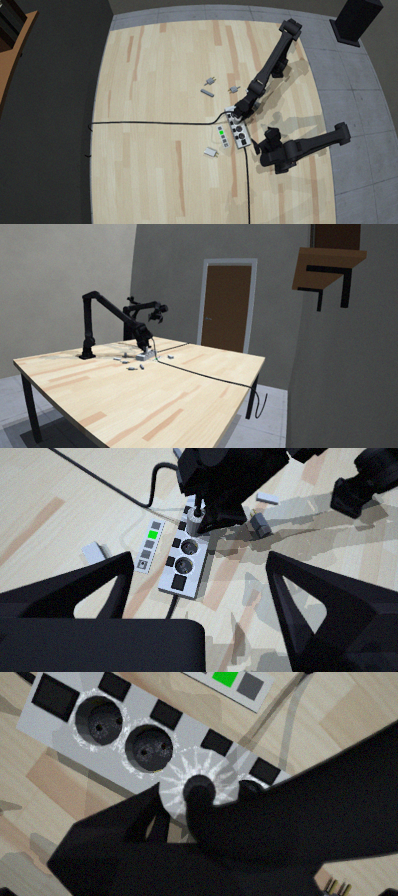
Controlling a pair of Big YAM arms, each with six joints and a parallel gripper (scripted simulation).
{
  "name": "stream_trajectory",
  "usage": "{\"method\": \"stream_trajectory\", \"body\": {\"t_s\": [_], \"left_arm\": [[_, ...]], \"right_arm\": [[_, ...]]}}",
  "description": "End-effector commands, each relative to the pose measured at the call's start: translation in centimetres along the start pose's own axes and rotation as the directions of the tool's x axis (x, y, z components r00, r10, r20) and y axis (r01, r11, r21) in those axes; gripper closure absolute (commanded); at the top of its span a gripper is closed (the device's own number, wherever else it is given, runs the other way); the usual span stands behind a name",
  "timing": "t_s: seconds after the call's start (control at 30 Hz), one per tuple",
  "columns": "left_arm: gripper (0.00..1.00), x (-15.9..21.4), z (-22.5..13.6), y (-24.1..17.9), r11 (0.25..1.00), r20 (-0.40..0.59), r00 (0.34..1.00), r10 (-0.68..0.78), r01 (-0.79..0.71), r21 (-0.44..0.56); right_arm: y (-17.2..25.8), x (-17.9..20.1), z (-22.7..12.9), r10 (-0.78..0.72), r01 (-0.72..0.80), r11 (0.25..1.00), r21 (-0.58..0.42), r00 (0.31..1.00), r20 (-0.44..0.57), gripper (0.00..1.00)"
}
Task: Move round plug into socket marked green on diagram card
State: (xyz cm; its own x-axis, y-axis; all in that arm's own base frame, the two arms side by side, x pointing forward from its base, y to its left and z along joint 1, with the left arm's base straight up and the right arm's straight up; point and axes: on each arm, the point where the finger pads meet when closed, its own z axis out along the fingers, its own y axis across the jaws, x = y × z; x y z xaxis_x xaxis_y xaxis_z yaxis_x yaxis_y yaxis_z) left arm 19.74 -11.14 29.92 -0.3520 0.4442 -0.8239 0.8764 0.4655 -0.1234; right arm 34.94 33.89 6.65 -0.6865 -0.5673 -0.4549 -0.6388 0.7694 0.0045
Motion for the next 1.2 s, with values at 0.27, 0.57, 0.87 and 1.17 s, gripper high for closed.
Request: {"method": "stream_trajectory", "body": {"t_s": [0.27, 0.57, 0.87, 1.17], "left_arm": [[0.00, 1.7, 0.4, 0.6, 0.999, 0.030, 0.998, -0.049, 0.049, -0.009], [0.00, 2.6, 0.8, 0.9, 0.995, 0.046, 0.994, -0.096, 0.096, -0.009], [0.00, 4.0, 1.4, 0.9, 0.990, 0.050, 0.988, -0.143, 0.144, -0.006], [0.00, 4.6, 1.7, 1.5, 0.984, 0.058, 0.983, -0.176, 0.177, -0.020]], "right_arm": [[0.2, 3.5, 1.7, -0.014, 0.016, 1.000, 0.021, 0.996, -0.087, 0.68], [-0.3, 5.7, 2.7, 0.004, -0.010, 0.999, -0.035, 0.988, -0.154, 0.68], [0.6, 6.7, 3.6, -0.034, 0.040, 0.998, 0.051, 0.993, -0.115, 0.68], [-0.4, 5.8, 4.0, 0.004, -0.005, 1.000, -0.011, 0.992, -0.125, 0.68]]}}
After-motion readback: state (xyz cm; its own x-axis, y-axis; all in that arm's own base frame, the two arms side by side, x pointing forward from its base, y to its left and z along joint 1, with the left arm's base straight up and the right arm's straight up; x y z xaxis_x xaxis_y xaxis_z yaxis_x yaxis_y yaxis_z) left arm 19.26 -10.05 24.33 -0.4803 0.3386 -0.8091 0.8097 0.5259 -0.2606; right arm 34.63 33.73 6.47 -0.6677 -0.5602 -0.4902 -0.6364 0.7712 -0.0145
